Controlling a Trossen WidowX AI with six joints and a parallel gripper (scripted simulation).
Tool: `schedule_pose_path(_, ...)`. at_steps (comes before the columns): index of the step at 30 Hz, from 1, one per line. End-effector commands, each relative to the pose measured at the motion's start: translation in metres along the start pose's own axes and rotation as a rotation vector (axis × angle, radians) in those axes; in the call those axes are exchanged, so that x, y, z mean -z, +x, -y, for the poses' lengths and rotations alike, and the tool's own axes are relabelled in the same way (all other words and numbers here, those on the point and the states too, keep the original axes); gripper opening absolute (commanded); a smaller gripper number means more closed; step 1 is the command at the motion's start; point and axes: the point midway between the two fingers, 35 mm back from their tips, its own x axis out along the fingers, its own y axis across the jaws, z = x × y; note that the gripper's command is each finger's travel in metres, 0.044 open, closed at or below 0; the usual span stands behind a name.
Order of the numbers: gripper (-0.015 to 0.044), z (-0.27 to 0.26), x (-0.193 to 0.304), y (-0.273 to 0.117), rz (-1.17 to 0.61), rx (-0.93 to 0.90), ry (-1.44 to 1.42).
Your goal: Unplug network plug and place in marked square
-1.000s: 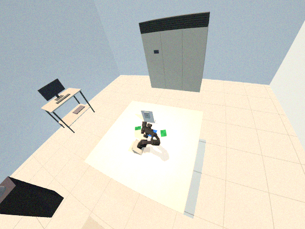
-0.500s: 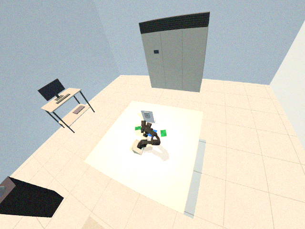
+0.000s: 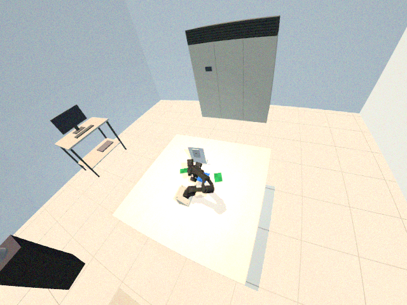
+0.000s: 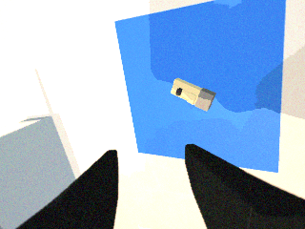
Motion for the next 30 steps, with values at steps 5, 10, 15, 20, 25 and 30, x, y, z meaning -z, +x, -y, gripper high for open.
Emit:
schedule_pose_path(5, 0.0156, -0.006, -0.001, -0.008, 0.003, -0.002, 0.003)
schedule_pose_path(10, 0.0156, -0.008, -0.001, -0.014, 0.004, -0.003, 0.003)
schedule_pose_path(15, 0.0156, -0.011, -0.002, -0.019, 0.006, -0.004, 0.003)
schedule_pose_path(20, 0.0156, -0.014, -0.002, -0.024, 0.007, -0.006, 0.002)
schedule_pose_path(25, 0.0156, -0.017, -0.003, -0.030, 0.009, -0.008, 0.002)
schedule_pose_path(30, 0.0156, -0.019, -0.005, -0.036, 0.012, -0.011, 0.001)
